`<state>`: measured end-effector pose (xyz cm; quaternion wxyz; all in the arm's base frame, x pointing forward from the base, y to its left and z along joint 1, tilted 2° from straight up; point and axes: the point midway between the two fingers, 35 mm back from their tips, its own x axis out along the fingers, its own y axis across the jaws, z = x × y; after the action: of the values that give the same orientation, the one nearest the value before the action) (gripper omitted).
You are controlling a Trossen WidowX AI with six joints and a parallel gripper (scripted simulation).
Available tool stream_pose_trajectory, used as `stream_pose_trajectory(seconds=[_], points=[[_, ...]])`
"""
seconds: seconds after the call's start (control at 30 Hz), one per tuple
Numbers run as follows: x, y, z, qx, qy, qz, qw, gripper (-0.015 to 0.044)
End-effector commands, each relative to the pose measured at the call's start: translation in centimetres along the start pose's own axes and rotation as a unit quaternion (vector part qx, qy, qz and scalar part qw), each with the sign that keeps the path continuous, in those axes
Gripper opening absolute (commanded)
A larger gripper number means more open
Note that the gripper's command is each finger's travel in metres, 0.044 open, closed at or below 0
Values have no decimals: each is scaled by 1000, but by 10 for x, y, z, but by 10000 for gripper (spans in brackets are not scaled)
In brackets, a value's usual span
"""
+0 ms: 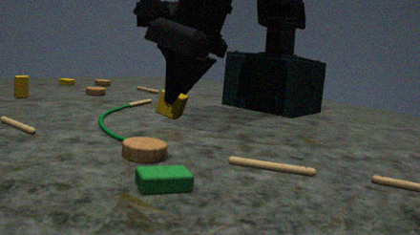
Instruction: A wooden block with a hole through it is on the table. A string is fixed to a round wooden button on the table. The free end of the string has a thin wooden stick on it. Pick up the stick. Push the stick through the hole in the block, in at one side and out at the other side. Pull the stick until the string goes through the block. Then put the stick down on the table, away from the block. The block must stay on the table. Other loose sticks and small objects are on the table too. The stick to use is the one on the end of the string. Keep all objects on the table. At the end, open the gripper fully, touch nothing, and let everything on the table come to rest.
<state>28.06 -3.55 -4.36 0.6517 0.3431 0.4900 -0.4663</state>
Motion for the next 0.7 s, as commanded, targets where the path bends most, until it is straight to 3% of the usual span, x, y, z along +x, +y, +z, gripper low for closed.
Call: stream_pose_trajectory(seconds=[0.0, 0.67], points=[[1, 0, -3, 3, -33, 1, 999, 0], [5, 0, -26, 5, -207, 3, 978, 0]])
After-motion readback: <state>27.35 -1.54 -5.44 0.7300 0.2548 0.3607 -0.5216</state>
